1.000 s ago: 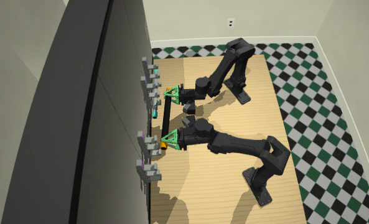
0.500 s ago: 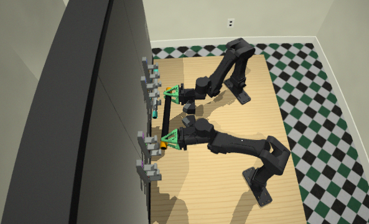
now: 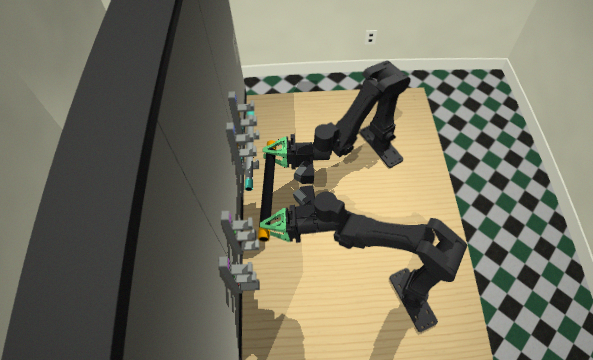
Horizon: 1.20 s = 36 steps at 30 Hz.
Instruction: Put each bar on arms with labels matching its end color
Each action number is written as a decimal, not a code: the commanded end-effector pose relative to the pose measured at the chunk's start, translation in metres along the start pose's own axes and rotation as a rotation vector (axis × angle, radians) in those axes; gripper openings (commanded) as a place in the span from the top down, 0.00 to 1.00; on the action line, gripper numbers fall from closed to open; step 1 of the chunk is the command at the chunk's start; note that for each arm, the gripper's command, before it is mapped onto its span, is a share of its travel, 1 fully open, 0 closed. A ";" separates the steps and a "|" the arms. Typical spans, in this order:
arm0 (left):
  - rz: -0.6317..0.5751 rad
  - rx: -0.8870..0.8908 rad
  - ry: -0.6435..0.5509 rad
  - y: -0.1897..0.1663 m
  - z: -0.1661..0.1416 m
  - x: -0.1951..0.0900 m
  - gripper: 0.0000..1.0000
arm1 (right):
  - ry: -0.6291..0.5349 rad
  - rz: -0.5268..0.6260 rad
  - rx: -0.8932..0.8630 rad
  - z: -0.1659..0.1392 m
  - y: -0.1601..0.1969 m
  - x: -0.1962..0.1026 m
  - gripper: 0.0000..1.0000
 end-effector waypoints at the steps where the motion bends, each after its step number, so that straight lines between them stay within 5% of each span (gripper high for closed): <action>1: 0.111 -0.086 0.024 0.029 -0.006 -0.005 1.00 | 0.012 0.036 -0.060 -0.006 0.010 -0.002 1.00; 36: 0.111 -0.086 0.024 0.022 -0.002 -0.003 1.00 | 0.012 0.036 -0.060 -0.006 0.010 -0.002 1.00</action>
Point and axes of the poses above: on each arm, the point where the finger pads meet when closed, its own x axis out along the fingers, its own y axis across the jaws, z = x × y, the point moved 3 cm from there along -x, back along the fingers, and after that the axes turned 12 degrees about x, right-handed, at the moved point
